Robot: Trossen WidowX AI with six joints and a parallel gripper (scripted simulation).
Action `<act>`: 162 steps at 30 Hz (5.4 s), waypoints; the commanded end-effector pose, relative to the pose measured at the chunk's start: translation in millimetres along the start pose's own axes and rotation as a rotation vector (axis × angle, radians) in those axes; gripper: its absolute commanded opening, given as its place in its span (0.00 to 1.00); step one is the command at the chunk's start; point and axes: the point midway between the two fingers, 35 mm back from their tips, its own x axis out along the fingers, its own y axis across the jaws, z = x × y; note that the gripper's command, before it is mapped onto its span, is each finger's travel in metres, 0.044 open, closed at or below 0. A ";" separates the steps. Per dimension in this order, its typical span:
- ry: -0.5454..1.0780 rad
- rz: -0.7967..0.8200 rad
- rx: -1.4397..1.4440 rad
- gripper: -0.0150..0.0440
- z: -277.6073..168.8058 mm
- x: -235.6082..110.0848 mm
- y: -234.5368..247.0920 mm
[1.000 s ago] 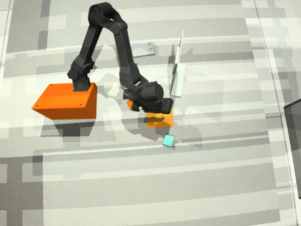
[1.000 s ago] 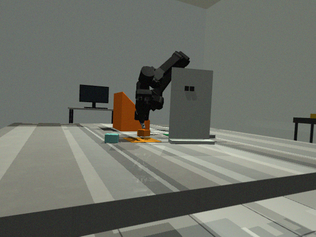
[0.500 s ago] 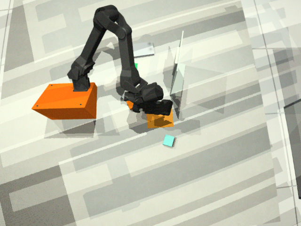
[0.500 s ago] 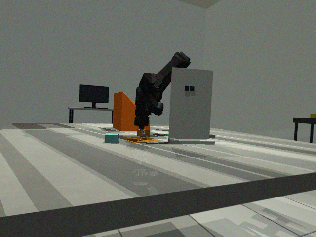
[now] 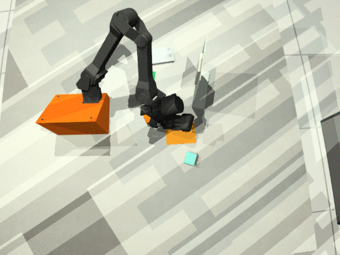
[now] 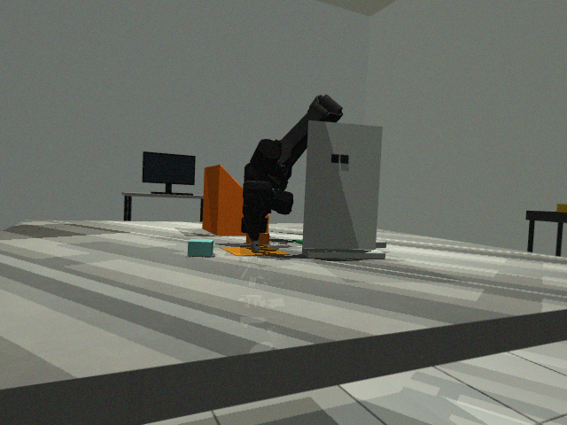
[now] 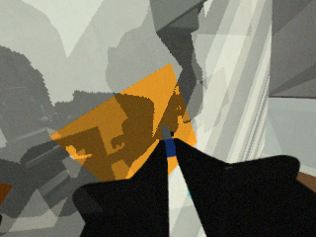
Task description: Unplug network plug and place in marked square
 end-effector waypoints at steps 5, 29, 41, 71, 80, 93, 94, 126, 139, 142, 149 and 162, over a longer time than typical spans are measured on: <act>0.006 -0.002 0.003 0.25 0.6 3.7 2.4; 0.000 -0.005 0.005 0.25 -0.3 2.6 1.2; 0.001 -0.005 0.005 0.52 -0.4 1.8 1.1; 0.009 -0.001 0.002 0.52 -2.4 -33.1 -7.9; 0.011 -0.001 0.001 0.52 -3.2 -44.1 -16.6; 0.012 0.000 0.000 0.52 -3.6 -61.7 -28.3; 0.012 0.000 0.000 0.52 -3.6 -63.1 -29.1; 0.019 0.003 0.003 0.52 -4.9 -113.0 -62.9; 0.018 0.000 0.003 0.52 -4.4 -150.7 -89.3; 0.017 0.000 0.002 0.52 -3.7 -160.1 -94.4; 0.014 -0.001 0.000 0.52 -1.6 -180.5 -103.8; 0.014 -0.001 0.000 1.00 -1.5 -181.0 -104.0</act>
